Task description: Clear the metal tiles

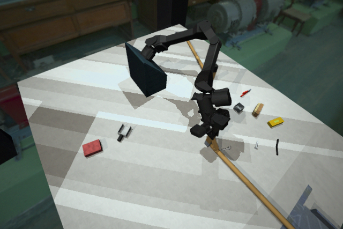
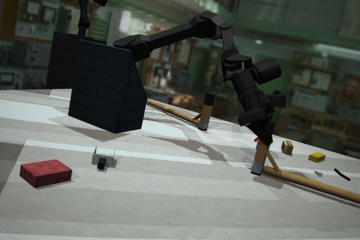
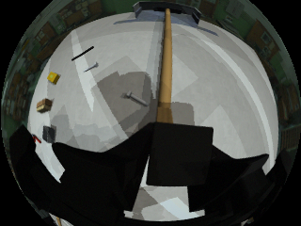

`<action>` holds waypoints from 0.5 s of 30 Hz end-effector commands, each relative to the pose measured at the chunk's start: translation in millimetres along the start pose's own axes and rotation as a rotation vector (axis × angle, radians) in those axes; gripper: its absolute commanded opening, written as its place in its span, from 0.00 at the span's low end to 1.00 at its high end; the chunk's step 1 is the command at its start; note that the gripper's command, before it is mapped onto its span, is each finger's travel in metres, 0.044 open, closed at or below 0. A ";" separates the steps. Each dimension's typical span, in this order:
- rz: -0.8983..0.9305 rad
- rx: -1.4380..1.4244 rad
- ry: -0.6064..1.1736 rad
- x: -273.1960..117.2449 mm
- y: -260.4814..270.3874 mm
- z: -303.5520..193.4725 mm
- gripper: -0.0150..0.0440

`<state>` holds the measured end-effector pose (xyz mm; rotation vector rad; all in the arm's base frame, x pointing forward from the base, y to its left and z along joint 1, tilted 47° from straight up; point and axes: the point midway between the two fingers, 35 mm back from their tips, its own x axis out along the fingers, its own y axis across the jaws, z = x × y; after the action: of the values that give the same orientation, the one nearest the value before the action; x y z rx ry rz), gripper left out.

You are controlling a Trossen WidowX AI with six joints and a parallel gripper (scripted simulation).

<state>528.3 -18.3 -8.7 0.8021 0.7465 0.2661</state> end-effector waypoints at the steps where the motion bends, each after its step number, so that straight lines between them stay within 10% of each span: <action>1: -0.001 -0.002 -0.011 4.7 0.4 10.0 0.25; 15: 0.000 0.000 -0.001 5.1 0.4 6.8 0.25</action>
<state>537.4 -19.2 -8.1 0.8023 0.7467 0.2660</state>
